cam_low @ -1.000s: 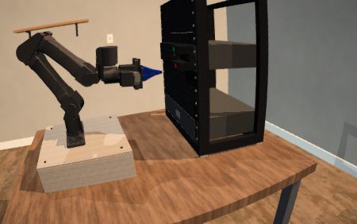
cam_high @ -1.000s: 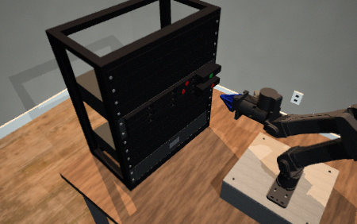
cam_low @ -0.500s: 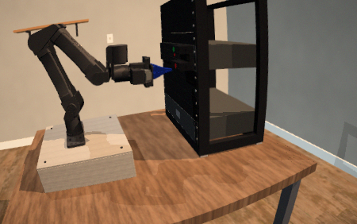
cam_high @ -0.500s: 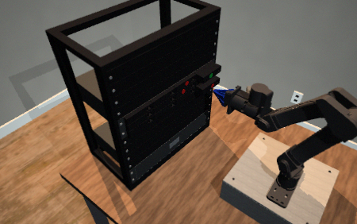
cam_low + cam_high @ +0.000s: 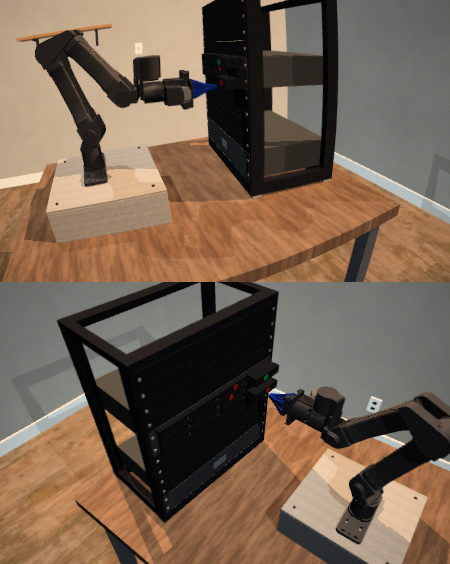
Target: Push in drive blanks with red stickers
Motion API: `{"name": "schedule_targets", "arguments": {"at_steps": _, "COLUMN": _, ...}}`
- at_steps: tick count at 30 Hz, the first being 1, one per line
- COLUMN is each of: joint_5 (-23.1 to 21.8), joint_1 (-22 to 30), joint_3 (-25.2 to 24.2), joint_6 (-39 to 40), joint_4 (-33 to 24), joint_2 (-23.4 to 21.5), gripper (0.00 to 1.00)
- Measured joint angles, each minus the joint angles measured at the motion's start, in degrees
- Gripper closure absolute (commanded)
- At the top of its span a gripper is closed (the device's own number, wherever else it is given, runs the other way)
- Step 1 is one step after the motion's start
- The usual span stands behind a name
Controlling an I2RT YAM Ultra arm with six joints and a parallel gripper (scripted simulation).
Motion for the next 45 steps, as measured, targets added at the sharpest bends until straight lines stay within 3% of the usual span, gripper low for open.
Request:
{"name": "schedule_targets", "arguments": {"at_steps": 24, "joint_5": 1.05, "joint_1": 1.05, "joint_3": 2.38, "joint_6": 0.00, "joint_4": -2.54, "joint_2": -0.79, "gripper": 1.00}}
{"name": "schedule_targets", "arguments": {"at_steps": 30, "joint_5": 1.27, "joint_1": 1.36, "joint_3": 3.06, "joint_6": 0.00, "joint_4": -1.49, "joint_2": 2.08, "gripper": 1.00}}
{"name": "schedule_targets", "arguments": {"at_steps": 45, "joint_5": 1.38, "joint_1": 1.49, "joint_3": 4.07, "joint_6": 0.00, "joint_4": -1.20, "joint_2": 3.48, "gripper": 1.00}}
